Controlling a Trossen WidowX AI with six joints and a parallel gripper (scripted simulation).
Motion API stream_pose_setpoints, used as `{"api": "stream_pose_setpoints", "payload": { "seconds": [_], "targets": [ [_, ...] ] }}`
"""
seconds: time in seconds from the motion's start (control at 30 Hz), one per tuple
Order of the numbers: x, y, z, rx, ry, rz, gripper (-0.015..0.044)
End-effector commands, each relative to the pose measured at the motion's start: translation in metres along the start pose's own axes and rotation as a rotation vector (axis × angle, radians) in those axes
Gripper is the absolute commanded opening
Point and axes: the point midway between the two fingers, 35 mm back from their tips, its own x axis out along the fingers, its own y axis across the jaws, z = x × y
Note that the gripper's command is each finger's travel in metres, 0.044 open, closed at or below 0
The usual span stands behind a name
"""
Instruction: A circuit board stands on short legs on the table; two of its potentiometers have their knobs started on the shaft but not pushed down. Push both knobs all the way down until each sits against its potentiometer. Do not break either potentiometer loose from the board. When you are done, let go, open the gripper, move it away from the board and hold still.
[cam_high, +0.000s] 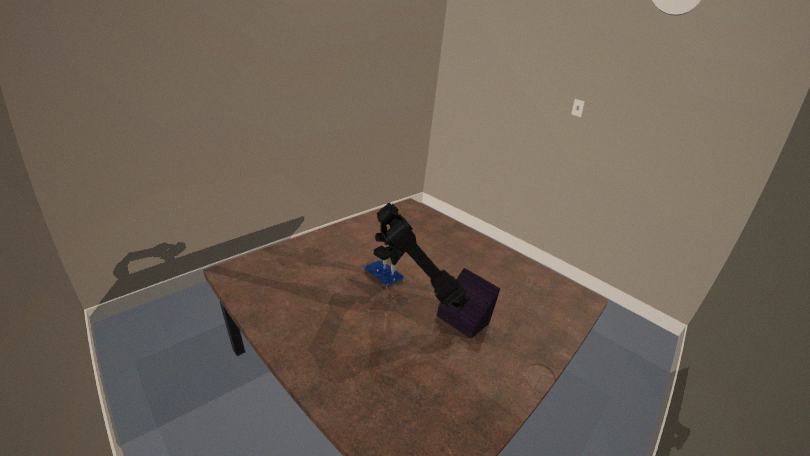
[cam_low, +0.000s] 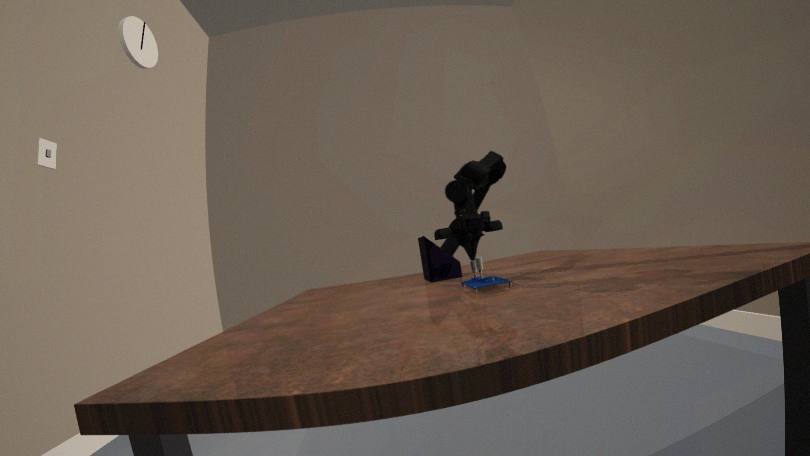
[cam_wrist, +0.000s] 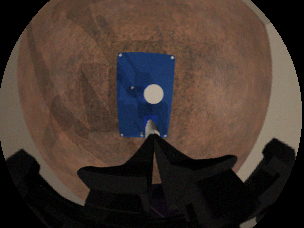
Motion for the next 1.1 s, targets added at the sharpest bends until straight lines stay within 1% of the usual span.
{"api": "stream_pose_setpoints", "payload": {
  "seconds": [0.0, 1.07],
  "targets": [
    [-0.0002, 0.0002, 0.0006, 0.002, -0.003, 0.003, 0.0000],
    [0.0059, 0.0003, 0.0006, 0.002, -0.003, 0.003, 0.0000]
  ]
}}
